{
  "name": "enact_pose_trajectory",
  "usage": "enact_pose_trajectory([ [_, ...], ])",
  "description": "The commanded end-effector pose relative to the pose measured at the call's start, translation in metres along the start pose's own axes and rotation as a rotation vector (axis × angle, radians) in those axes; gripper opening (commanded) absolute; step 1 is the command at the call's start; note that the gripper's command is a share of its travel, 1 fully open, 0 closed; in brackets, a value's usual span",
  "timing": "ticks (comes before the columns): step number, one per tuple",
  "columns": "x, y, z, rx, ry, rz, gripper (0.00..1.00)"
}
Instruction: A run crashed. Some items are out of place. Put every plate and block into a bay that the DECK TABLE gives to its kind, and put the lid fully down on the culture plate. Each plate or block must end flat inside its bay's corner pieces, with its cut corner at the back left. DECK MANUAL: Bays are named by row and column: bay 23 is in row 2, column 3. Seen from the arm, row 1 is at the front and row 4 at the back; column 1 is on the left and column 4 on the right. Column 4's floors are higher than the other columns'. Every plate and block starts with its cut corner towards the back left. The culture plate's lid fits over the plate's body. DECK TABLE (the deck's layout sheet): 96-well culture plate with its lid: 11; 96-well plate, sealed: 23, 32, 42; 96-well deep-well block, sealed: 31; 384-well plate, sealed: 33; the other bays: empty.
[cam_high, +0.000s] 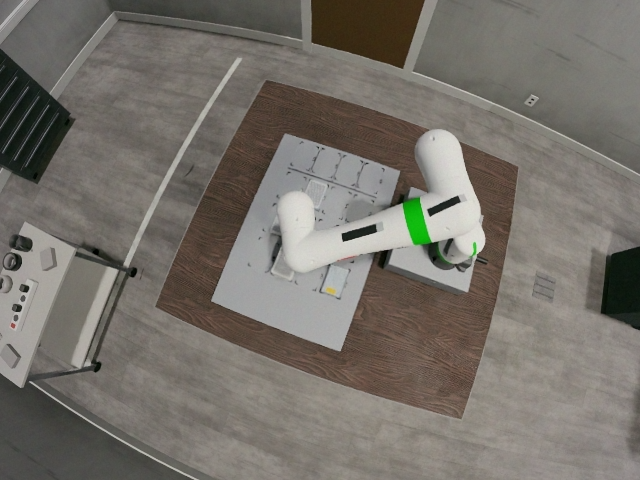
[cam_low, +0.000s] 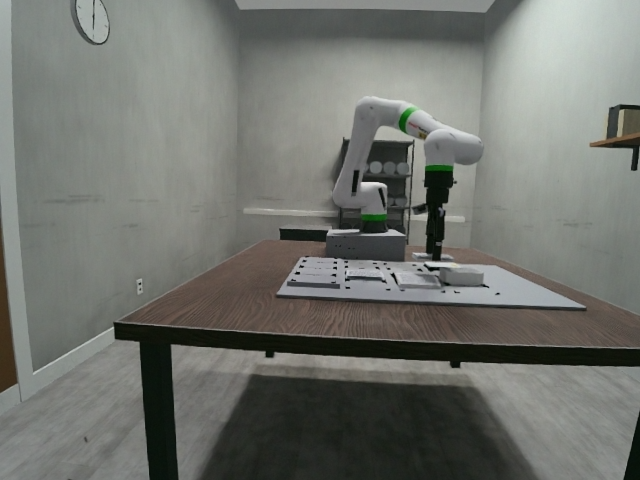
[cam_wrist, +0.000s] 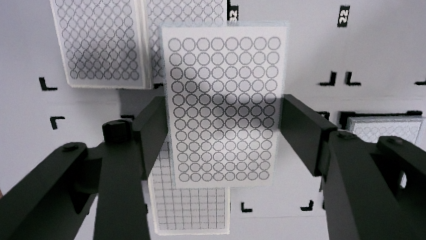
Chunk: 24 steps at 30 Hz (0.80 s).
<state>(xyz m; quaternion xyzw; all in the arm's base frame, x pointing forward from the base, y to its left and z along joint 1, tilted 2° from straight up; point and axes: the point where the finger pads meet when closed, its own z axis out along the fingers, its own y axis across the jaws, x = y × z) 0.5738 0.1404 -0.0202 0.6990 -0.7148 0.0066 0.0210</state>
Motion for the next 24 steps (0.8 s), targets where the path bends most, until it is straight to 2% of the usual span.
enact_pose_trajectory([
  [1,0.009,0.002,-0.001,0.002,0.000,0.000,0.10],
  [24,0.063,0.019,-0.001,0.002,0.000,0.000,0.10],
])
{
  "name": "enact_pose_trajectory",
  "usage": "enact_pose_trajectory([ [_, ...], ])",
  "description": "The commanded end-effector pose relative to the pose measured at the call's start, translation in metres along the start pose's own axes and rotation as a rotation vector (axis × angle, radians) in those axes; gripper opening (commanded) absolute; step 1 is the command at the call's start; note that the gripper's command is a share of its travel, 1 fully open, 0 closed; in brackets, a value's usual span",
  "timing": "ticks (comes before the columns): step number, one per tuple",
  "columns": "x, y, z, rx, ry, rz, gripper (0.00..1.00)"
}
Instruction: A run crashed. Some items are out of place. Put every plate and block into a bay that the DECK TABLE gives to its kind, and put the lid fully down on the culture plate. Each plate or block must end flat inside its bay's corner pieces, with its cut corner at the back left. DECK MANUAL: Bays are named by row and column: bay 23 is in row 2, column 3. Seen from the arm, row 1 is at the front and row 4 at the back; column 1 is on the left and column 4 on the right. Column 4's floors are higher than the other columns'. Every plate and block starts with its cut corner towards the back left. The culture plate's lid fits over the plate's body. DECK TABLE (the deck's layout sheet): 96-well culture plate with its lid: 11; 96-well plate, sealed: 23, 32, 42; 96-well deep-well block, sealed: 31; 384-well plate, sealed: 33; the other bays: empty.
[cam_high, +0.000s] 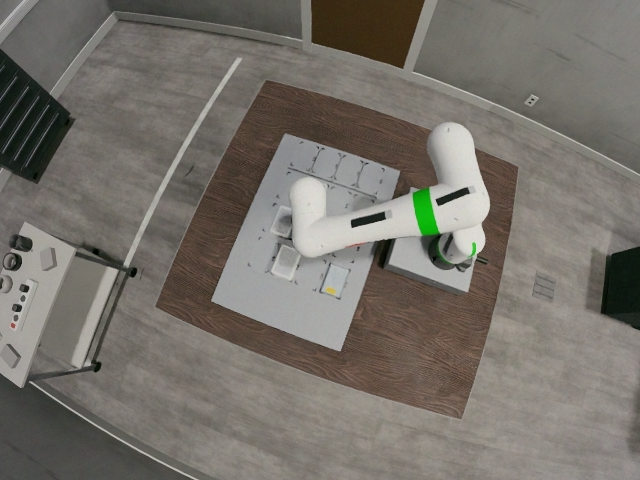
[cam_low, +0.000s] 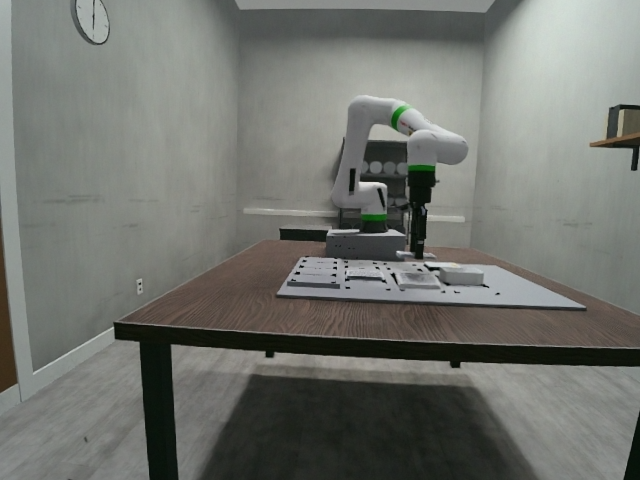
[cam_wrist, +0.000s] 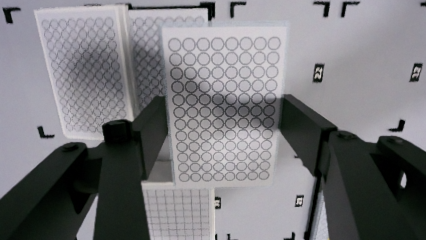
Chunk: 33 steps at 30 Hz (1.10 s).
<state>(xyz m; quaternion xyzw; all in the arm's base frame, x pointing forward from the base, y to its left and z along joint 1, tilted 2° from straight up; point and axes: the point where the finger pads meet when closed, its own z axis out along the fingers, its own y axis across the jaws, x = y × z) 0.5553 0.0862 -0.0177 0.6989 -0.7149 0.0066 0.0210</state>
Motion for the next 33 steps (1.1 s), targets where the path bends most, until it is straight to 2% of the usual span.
enact_pose_trajectory([
  [1,0.010,0.003,-0.001,0.002,0.000,0.000,0.10],
  [33,0.082,0.025,-0.001,0.002,0.000,0.000,0.10],
])
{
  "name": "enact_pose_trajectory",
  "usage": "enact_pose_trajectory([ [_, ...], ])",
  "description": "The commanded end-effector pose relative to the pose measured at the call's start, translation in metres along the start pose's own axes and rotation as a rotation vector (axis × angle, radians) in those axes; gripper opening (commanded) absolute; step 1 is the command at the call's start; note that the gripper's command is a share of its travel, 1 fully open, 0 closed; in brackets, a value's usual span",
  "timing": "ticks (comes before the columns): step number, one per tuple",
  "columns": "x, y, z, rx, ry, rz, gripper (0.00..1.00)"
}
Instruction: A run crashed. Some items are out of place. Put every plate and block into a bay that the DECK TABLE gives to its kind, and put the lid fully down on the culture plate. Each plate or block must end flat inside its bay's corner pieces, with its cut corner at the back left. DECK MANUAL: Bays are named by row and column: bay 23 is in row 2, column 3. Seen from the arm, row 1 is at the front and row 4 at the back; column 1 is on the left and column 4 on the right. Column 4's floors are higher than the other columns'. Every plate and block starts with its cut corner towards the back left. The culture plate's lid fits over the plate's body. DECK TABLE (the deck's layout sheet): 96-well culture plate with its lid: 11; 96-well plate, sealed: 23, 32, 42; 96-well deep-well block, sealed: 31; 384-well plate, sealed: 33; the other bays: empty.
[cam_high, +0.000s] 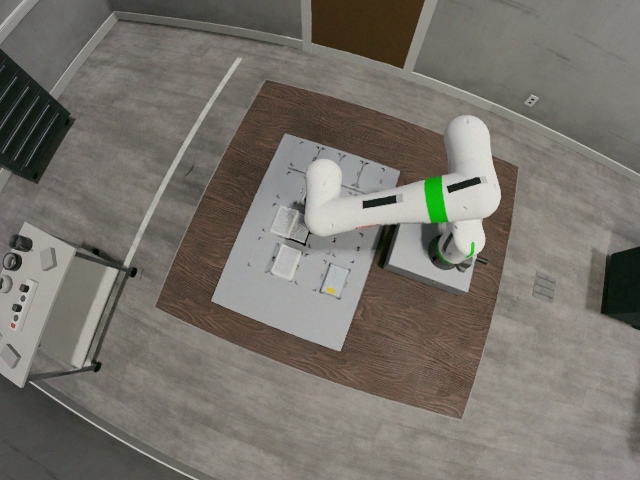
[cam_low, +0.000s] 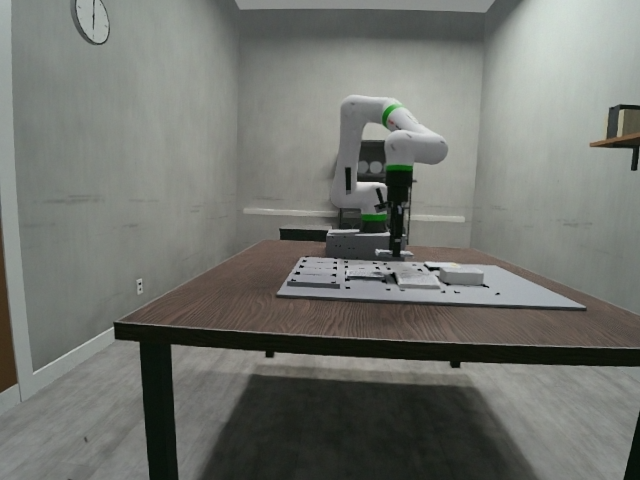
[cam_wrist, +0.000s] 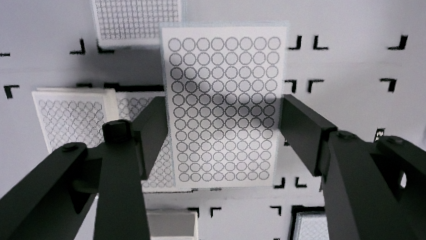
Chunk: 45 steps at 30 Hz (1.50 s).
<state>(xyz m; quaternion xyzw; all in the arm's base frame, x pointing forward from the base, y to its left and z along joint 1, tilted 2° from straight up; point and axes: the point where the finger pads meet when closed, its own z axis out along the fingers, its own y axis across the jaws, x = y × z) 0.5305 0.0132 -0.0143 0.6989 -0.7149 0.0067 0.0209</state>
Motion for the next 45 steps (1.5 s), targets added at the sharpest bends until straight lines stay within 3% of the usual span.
enact_pose_trajectory([
  [1,0.011,0.003,-0.001,0.002,0.000,0.000,0.10],
  [45,0.109,0.034,-0.001,0.002,0.000,0.000,0.10],
])
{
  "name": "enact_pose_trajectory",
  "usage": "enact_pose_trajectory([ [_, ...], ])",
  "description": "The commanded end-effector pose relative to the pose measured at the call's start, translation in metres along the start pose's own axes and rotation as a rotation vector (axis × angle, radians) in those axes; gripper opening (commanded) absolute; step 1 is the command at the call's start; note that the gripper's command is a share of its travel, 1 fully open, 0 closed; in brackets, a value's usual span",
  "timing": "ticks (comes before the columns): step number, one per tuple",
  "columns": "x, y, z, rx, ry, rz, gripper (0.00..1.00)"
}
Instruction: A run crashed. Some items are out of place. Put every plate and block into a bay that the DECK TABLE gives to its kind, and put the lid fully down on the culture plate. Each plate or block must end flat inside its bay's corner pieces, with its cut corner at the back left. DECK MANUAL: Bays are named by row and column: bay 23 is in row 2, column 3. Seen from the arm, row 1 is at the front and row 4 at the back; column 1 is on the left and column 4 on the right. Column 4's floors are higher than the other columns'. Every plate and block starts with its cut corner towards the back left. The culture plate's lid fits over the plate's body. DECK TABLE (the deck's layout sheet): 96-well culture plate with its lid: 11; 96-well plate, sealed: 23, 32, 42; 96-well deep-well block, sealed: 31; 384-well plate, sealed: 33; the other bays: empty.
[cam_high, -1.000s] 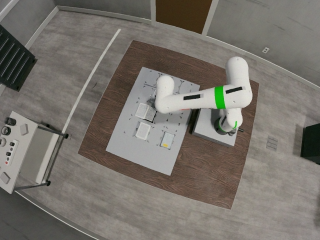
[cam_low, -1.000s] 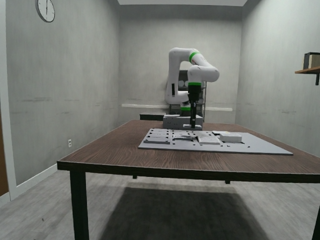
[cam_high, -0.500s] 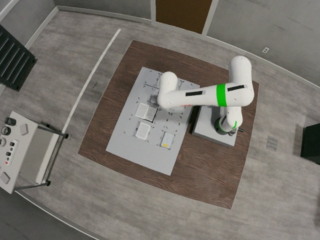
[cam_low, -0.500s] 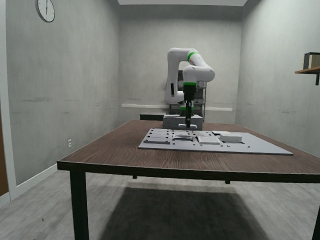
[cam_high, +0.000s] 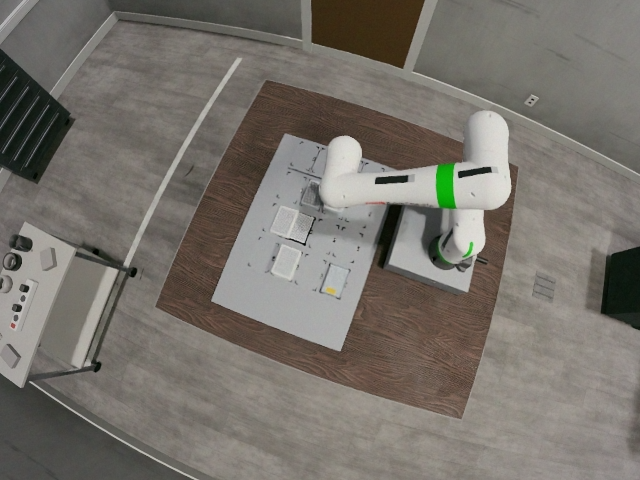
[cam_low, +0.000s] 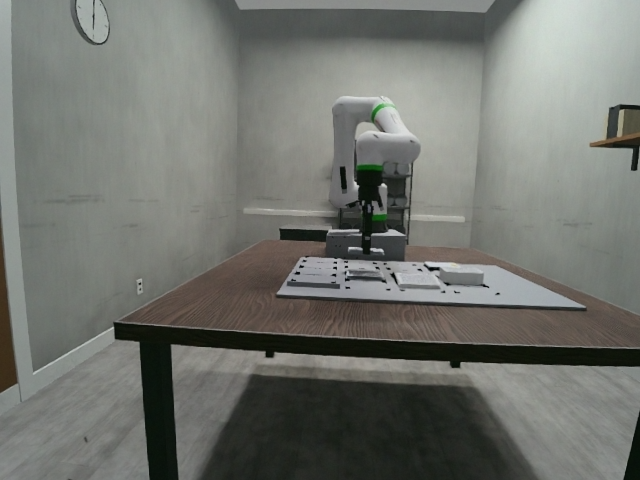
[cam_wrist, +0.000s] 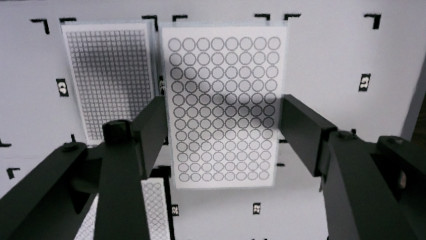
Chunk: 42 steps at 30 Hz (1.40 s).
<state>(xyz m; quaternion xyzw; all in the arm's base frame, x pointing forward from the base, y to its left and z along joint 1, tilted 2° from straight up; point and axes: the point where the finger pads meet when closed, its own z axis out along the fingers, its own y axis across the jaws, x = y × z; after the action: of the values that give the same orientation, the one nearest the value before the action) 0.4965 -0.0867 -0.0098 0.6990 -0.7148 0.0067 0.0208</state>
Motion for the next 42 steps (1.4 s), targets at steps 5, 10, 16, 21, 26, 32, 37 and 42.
enact_pose_trajectory([
  [5,0.009,0.002,-0.001,0.002,0.000,0.000,0.10],
  [10,0.009,0.002,-0.001,0.002,0.000,0.000,0.10],
  [16,0.008,0.002,0.005,0.002,0.000,0.000,0.10],
  [21,0.008,0.001,0.011,0.002,0.000,0.000,0.10],
  [26,0.008,0.001,0.018,0.002,0.000,0.000,0.10],
  [32,0.007,0.001,0.023,0.002,0.000,0.000,0.10],
  [37,0.007,0.001,0.030,0.002,0.000,0.000,0.10],
  [42,0.007,0.001,0.037,0.002,0.000,0.000,0.10],
])
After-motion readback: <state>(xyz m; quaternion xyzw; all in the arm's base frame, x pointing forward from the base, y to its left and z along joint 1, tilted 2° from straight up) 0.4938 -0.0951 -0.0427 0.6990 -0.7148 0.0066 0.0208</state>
